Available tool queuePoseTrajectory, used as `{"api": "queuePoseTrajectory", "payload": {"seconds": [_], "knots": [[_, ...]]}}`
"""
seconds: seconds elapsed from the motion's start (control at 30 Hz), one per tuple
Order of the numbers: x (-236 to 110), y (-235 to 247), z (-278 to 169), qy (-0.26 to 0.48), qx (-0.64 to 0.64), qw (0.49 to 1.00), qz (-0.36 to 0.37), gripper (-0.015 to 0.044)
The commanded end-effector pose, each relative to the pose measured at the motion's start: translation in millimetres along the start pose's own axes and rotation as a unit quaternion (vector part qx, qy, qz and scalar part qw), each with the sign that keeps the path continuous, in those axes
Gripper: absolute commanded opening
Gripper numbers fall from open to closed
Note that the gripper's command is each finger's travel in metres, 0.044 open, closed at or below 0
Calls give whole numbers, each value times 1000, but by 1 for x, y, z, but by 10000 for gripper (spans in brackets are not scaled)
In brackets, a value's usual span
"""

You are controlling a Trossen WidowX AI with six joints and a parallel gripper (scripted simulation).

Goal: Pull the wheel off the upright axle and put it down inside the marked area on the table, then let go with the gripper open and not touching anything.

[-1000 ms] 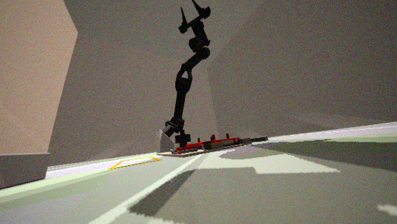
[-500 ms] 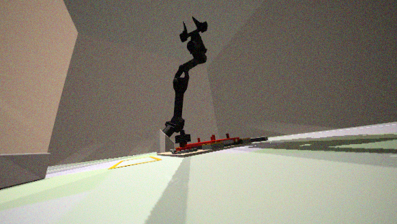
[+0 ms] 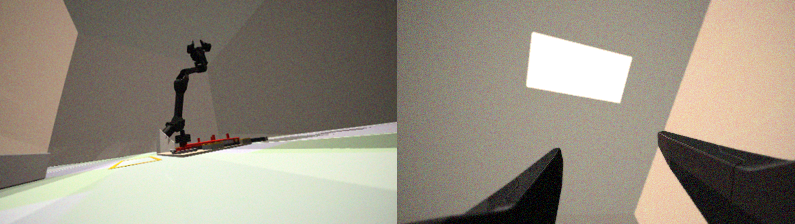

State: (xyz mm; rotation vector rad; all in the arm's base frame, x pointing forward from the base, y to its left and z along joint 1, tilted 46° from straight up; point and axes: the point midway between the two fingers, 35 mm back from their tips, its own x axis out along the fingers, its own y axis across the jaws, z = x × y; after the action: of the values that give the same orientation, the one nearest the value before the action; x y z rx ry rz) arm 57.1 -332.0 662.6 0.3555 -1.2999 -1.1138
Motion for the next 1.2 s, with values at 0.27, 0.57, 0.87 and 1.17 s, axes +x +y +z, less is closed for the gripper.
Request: {"api": "queuePoseTrajectory", "payload": {"seconds": [0.27, 0.57, 0.87, 1.17], "knots": [[-25, 41, 104, -125, 90, 984, 89, 300], [-73, 89, 182, -217, 161, 943, 193, 300], [-123, 128, 227, -275, 161, 905, 283, 300], [-154, 152, 243, -296, 139, 886, 328, 300]]}}
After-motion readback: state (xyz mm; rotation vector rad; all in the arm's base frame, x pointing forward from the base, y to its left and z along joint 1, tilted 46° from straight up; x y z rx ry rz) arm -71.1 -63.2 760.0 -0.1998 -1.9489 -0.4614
